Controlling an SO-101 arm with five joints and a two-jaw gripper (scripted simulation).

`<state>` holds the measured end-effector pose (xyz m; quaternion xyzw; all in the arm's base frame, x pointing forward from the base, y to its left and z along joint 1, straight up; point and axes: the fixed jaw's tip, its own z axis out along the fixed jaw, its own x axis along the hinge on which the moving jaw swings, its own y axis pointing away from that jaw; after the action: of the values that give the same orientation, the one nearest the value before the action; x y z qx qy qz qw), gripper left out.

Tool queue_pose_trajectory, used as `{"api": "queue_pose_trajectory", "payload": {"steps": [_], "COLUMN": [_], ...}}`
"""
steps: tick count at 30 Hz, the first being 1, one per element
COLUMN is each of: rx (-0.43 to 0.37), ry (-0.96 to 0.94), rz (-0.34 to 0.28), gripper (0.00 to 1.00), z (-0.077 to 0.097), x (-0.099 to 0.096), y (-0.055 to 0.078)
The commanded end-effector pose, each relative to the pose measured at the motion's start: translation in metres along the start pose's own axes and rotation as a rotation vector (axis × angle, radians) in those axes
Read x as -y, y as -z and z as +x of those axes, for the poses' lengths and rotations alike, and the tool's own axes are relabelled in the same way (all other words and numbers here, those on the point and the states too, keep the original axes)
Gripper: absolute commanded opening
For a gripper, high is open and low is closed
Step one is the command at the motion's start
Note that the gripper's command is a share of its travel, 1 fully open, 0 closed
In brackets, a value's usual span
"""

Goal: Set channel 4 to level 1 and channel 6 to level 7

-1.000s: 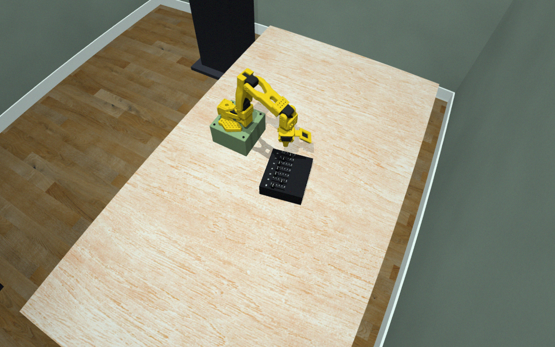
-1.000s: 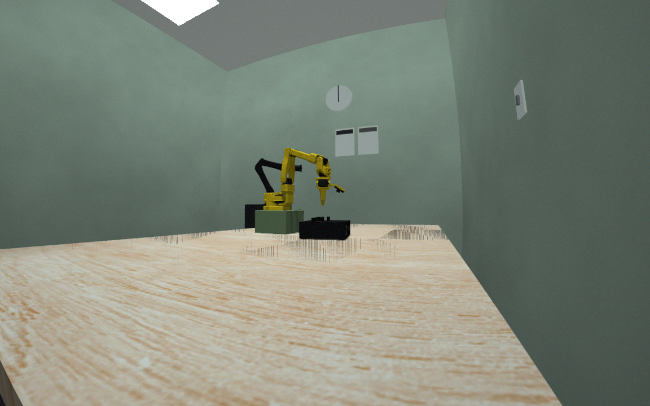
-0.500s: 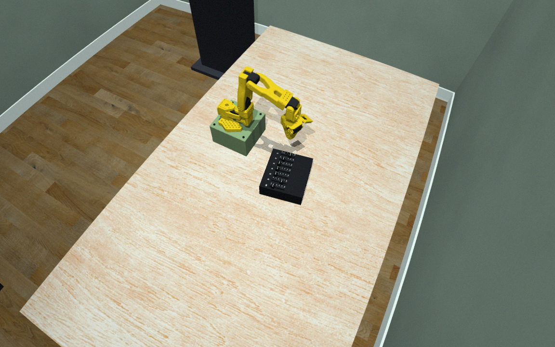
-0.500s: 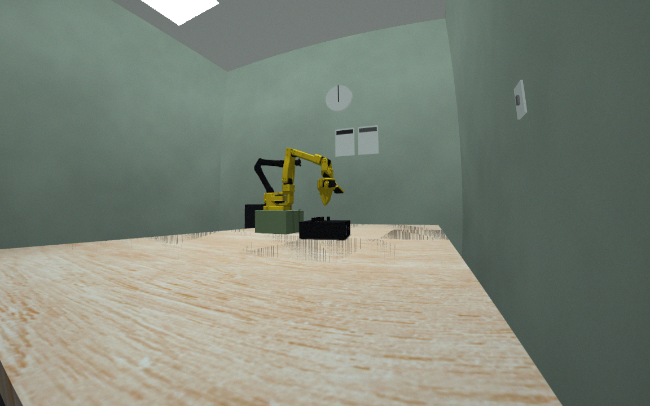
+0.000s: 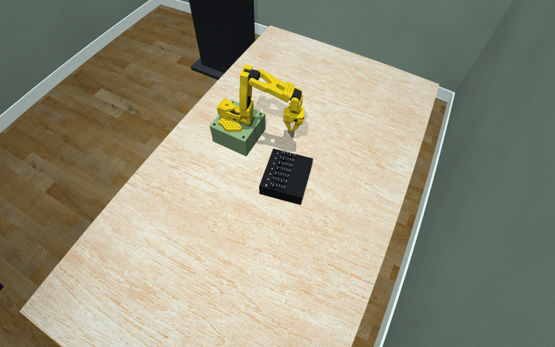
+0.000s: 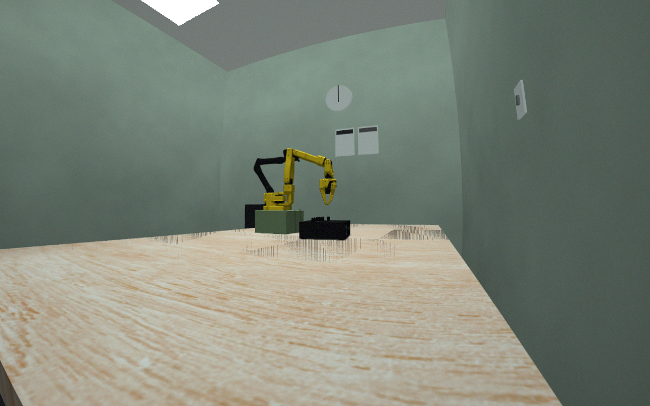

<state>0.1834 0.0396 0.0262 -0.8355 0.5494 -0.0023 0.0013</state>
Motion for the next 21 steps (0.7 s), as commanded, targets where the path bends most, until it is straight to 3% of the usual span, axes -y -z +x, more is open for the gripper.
{"api": "queue_pose_trajectory", "payload": {"steps": [1,13,15,21], "rx": [0.003,0.004,0.004,0.005], "ry": [0.207,0.918,0.918,1.258], "rz": [-0.003,-0.003,-0.003,-0.003], "gripper": [0.00,0.00,0.00,0.00], "z": [-0.009,-0.036,-0.036,-0.050], "x": [-0.002,0.001,0.001,0.001], "y": [0.002,0.003,0.003,0.004]}}
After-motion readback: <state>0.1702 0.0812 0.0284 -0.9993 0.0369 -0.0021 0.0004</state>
